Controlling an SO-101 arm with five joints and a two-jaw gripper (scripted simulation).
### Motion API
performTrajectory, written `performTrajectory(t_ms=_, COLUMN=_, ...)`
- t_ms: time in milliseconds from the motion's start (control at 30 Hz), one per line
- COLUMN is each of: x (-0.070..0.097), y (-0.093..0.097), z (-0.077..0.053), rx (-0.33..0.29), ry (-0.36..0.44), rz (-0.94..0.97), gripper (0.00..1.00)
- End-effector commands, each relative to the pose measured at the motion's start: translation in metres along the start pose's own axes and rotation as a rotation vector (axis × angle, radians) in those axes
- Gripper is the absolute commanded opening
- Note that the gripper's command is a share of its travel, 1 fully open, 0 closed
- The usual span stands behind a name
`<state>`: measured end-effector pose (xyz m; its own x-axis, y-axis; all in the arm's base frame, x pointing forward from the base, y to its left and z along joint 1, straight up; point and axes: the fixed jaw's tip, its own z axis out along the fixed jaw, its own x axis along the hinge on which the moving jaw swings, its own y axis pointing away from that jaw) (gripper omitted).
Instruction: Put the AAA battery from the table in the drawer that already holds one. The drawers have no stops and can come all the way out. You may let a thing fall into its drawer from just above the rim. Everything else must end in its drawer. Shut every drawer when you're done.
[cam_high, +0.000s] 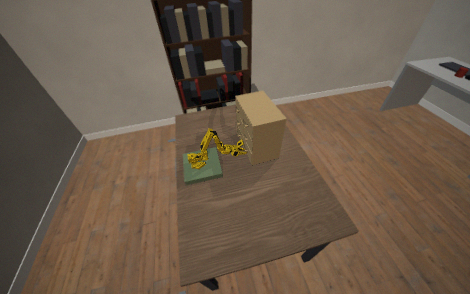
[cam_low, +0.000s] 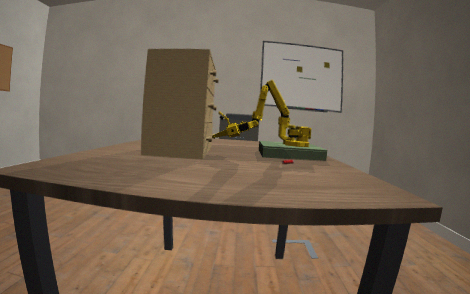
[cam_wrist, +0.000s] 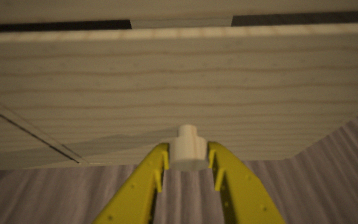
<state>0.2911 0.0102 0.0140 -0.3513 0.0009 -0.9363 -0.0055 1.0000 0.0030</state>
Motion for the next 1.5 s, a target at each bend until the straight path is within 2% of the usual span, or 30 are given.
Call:
performTrajectory(t_ms=0, x=-0.001, y=0.004, z=-0.004, rx=-0.016, ry=-0.011, rz=-0.003, gripper=0.00)
performTrajectory(t_ms=367, x=0.003, y=0.000, z=-0.010, rx=-0.003, ry=-0.011, rz=-0.002, gripper=0.00)
performTrajectory(t_ms=867, x=0.003, y=0.000, z=-0.010, rx=-0.003, ry=-0.011, rz=-0.002, gripper=0.00)
performTrajectory(t_ms=1467, x=0.006, y=0.000, z=-0.019, rx=-0.002, ry=-0.011, rz=-0.001, gripper=0.00)
